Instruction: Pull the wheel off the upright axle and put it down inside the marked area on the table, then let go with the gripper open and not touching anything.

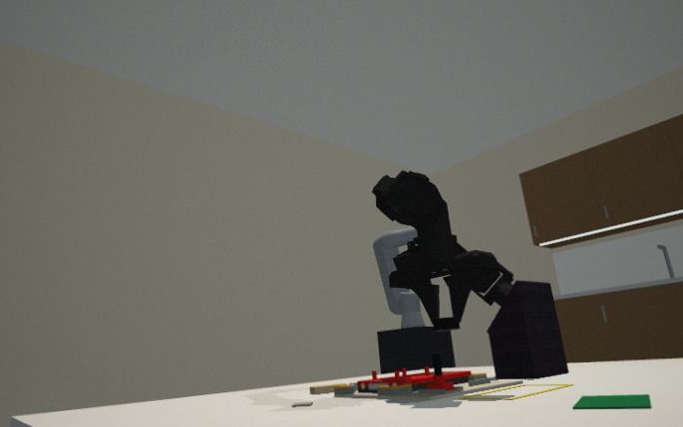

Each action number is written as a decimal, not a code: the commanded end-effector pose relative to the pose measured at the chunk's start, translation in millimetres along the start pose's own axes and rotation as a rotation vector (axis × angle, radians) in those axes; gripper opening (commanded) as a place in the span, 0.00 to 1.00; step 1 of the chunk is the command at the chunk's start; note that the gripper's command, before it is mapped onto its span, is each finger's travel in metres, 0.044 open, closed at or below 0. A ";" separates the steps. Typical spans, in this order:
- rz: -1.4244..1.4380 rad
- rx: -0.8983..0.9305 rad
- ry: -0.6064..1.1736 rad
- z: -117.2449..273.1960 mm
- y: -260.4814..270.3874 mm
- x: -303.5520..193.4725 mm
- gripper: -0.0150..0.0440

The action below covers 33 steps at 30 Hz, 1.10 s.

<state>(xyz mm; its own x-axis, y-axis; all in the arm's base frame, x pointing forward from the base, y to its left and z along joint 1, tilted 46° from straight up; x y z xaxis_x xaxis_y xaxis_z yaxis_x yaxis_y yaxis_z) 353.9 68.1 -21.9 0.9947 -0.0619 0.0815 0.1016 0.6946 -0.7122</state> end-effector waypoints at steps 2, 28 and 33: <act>0.011 0.004 0.006 1.0 26.0 -19.9 0.25; 0.012 0.000 0.008 -22.8 70.7 -60.1 0.25; 0.012 0.001 0.008 -52.0 71.4 -58.6 0.25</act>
<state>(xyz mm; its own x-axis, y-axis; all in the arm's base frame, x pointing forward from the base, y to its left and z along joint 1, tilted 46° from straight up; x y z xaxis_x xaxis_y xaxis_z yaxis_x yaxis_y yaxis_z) 305.7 101.1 -100.0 0.9952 -0.0541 0.0820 0.0962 0.7054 -0.7022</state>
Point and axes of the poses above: the point midway between the two fingers, 35 mm back from their tips, its own z axis back along the fingers, its own y axis across the jaws, x = y × z, the point moved 4 cm from there along z, back along the fingers, and after that the axes turned 6 degrees about -z, right-handed, at the moved point
